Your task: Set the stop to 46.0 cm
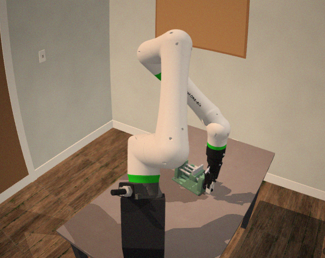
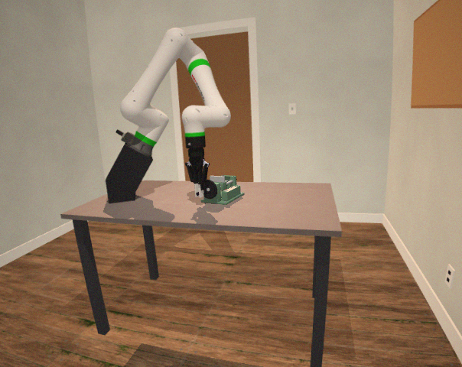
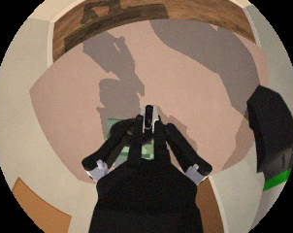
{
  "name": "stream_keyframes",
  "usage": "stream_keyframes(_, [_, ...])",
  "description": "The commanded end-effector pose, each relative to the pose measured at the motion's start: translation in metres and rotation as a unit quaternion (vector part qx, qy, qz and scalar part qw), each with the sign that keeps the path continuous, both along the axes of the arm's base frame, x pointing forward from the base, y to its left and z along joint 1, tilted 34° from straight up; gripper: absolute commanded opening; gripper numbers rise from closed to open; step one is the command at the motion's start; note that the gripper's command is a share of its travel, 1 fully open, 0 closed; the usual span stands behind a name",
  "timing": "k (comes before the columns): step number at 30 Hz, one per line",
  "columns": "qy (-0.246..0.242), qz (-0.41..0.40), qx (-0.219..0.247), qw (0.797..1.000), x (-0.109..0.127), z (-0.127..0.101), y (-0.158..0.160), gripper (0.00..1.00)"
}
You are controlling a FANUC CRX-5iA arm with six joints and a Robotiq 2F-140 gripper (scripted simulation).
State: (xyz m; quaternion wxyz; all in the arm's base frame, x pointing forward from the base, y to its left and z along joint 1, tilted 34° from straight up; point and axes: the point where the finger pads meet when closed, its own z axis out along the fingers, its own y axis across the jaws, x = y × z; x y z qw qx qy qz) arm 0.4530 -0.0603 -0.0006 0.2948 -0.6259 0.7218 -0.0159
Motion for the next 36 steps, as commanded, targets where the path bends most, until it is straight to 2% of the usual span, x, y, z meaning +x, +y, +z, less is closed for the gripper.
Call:
stream_keyframes(1, [0.000, 0.000, 0.000, 1.000, 0.004, -0.003, 0.001, 0.04])
stream_keyframes(19, [0.000, 0.000, 0.000, 1.000, 0.039, -0.006, 0.001, 0.04])
stream_keyframes(29, [0.000, 0.000, 0.000, 1.000, 0.055, 0.009, -0.007, 0.04])
stream_keyframes(36, [0.000, 0.000, 0.000, 1.000, 0.058, 0.031, -0.017, 0.04])
